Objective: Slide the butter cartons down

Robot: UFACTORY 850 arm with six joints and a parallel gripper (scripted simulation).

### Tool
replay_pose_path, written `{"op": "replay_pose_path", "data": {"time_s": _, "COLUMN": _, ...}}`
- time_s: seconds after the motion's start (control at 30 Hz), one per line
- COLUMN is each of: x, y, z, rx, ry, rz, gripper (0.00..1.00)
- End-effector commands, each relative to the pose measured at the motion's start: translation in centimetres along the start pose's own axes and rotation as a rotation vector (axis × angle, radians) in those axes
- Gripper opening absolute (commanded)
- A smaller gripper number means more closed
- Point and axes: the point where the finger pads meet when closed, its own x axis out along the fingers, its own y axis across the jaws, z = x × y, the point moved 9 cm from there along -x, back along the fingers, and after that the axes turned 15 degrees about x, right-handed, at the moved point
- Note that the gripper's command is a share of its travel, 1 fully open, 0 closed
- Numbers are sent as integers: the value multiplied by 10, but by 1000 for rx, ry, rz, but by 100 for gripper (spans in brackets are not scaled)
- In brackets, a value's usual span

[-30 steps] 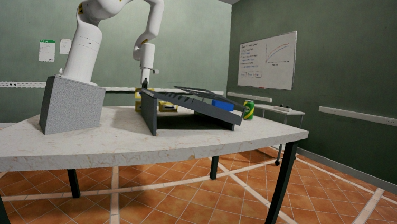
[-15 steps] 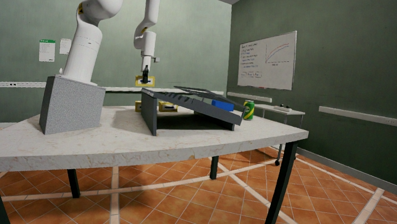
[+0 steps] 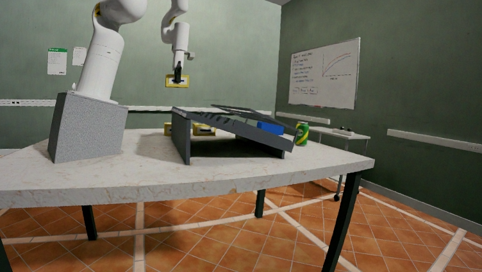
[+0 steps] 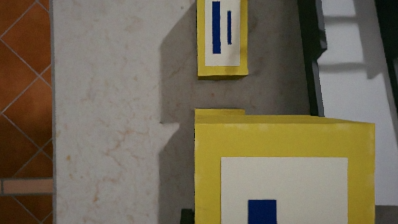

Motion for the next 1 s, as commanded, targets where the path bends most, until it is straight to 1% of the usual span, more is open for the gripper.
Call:
{"op": "replay_pose_path", "data": {"time_s": 0.0, "x": 0, "y": 63, "z": -29, "rx": 0, "ry": 0, "rz": -3, "gripper": 0}}
{"op": "replay_pose_path", "data": {"time_s": 0.07, "x": 0, "y": 69, "z": -31, "rx": 0, "ry": 0, "rz": -3, "gripper": 0}}
{"op": "replay_pose_path", "data": {"time_s": 0.2, "x": 1, "y": 118, "z": -51, "rx": 0, "ry": 0, "rz": -3, "gripper": 0}}
{"op": "replay_pose_path", "data": {"time_s": 0.4, "x": 0, "y": 180, "z": -81, "rx": 0, "ry": 0, "rz": -3, "gripper": 0}}
{"op": "replay_pose_path", "data": {"time_s": 0.5, "x": 0, "y": 182, "z": -82, "rx": 0, "ry": 0, "rz": -3, "gripper": 0}}
{"op": "replay_pose_path", "data": {"time_s": 0.53, "x": 1, "y": 221, "z": -92, "rx": 4, "ry": 22, "rz": 17, "gripper": 0}}
{"op": "replay_pose_path", "data": {"time_s": 0.63, "x": 0, "y": 240, "z": -101, "rx": 4, "ry": 22, "rz": 17, "gripper": 0}}
{"op": "replay_pose_path", "data": {"time_s": 0.9, "x": 0, "y": 320, "z": -138, "rx": 4, "ry": 22, "rz": 17, "gripper": 0}}
{"op": "replay_pose_path", "data": {"time_s": 0.97, "x": 0, "y": 322, "z": -139, "rx": 4, "ry": 22, "rz": 17, "gripper": 0}}
